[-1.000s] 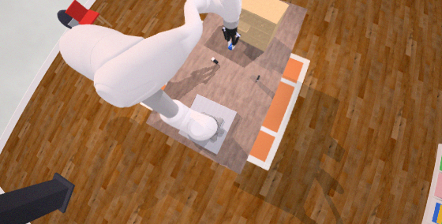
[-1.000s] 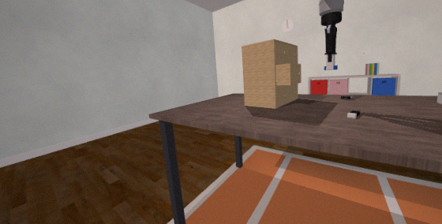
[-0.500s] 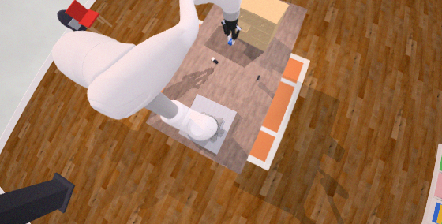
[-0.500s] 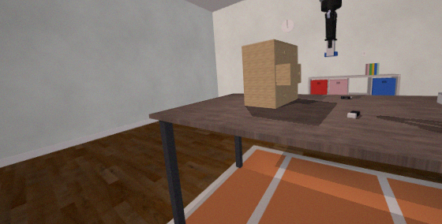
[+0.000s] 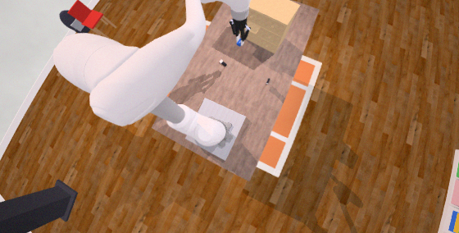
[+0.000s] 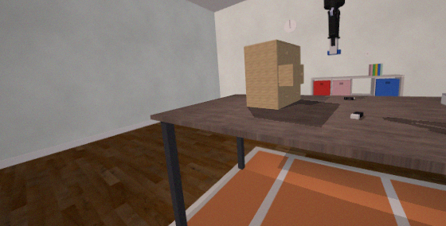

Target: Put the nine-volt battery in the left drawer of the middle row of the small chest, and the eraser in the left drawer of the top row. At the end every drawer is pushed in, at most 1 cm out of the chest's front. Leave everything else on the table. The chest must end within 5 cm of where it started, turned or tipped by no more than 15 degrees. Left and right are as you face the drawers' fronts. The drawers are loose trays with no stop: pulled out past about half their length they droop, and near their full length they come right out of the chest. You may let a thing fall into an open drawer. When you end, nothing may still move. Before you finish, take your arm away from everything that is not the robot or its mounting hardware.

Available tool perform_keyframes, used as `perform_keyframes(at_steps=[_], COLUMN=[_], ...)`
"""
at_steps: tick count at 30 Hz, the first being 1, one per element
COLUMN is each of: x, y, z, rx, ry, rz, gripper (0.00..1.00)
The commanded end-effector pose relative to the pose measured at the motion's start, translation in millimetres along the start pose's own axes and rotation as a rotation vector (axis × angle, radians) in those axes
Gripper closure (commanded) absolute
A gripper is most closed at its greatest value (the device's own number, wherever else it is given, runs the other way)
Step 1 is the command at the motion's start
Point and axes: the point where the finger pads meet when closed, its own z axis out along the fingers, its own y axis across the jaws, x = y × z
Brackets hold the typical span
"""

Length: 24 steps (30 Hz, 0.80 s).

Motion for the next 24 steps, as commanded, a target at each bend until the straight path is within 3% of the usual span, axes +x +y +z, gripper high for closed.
perform_keyframes(at_steps=[1, 11, 19, 24], x=[0.0, -0.8, -2.1, -3.9], y=[0.0, 0.0, 0.0, 0.0], z=[-0.1, 0.5, 1.4, 2.7], rx=[0.0, 0.0, 0.0, 0.0], ry=[0.001, 0.039, 0.112, 0.206], rz=[0.0, 0.0, 0.0, 0.0], gripper=[0.86, 0.86, 0.86, 0.86])
